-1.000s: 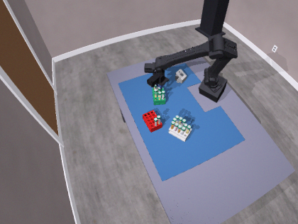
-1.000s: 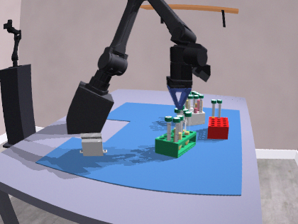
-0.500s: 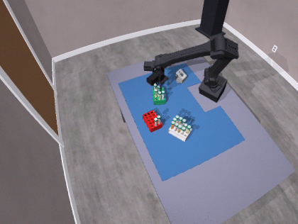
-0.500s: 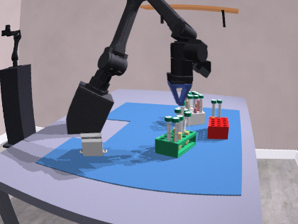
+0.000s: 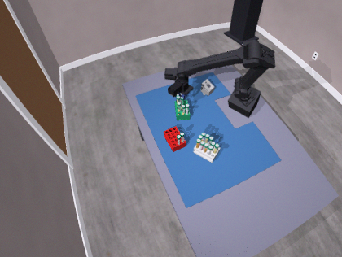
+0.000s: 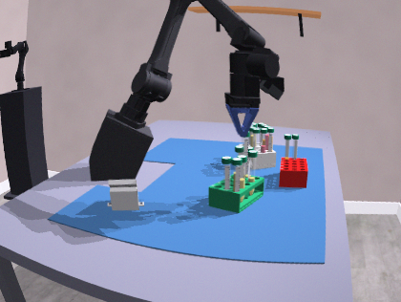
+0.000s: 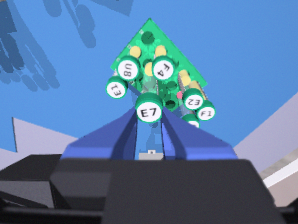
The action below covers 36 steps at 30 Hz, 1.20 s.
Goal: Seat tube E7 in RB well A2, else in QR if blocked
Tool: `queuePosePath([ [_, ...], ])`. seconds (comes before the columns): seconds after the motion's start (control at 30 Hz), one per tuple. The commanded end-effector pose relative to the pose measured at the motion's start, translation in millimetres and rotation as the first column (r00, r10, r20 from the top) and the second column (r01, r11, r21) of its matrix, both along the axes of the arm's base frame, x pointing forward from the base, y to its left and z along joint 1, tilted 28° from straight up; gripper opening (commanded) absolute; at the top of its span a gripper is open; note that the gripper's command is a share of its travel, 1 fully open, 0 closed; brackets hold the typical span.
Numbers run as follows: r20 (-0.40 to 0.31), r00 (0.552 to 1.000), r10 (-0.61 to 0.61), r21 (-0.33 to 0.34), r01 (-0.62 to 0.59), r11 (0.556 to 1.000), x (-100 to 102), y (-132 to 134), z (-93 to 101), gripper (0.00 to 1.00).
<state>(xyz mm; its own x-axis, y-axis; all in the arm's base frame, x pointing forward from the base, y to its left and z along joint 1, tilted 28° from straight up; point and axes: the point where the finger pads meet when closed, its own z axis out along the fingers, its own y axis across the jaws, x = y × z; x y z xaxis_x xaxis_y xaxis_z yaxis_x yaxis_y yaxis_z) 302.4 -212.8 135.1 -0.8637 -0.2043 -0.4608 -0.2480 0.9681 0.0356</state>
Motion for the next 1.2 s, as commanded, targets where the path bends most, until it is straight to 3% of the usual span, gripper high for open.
queuePosePath([
  [0.0,0.056,0.998,-0.005,-0.058,0.009,0.998,8.0,-19.3,37.6,0.00],
  [0.53,0.054,0.999,-0.005,-0.056,0.008,0.998,1.3,-20.9,49.4,0.00],
  [1.17,0.055,0.998,-0.005,-0.057,0.008,0.998,-0.3,-18.6,49.3,0.00],
])
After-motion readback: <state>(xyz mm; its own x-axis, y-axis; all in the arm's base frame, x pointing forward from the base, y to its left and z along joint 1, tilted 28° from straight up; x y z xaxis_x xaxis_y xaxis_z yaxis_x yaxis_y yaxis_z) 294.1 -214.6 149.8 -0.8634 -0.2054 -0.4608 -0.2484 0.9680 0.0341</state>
